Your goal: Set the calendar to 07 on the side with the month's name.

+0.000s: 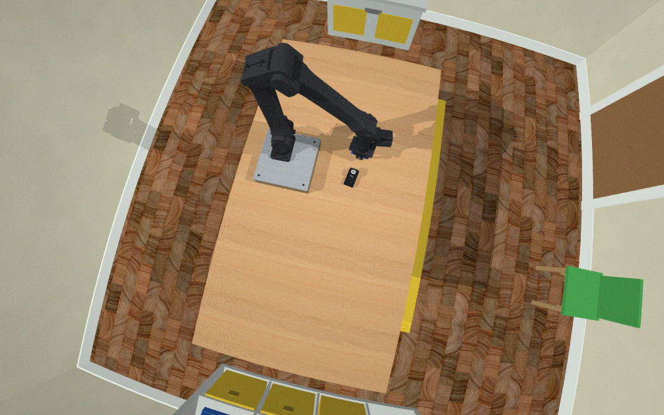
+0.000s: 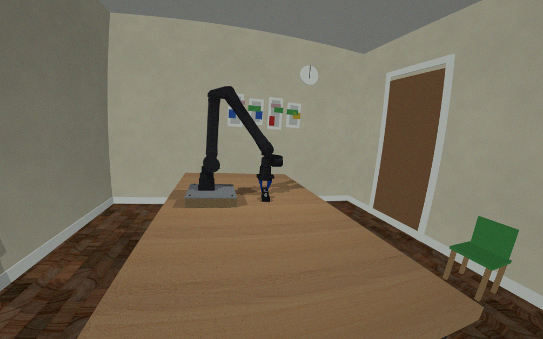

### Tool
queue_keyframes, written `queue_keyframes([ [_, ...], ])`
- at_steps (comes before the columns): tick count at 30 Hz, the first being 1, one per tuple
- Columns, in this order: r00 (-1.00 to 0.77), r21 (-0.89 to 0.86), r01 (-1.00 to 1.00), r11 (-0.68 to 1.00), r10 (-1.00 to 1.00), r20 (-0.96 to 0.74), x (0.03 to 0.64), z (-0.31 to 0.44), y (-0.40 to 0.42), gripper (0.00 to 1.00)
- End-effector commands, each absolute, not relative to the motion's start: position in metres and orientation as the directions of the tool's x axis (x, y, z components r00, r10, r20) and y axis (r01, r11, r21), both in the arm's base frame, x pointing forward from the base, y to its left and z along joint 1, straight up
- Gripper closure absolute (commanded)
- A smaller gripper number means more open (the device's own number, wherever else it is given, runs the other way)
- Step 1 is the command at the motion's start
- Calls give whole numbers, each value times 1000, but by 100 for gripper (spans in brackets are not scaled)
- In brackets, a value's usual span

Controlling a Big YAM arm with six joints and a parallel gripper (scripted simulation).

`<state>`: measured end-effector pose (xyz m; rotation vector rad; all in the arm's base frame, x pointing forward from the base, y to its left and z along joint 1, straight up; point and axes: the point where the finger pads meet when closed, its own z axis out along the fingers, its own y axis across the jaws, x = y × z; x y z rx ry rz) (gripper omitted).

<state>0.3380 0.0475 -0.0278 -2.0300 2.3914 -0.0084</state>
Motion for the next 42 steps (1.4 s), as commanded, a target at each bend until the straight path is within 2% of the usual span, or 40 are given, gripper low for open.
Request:
queue_keyframes([
  [1, -170, -40, -985, 170, -985, -11, 356, -19, 48, 72],
  [42, -167, -46, -985, 168, -986, -13, 363, -17, 48, 72],
])
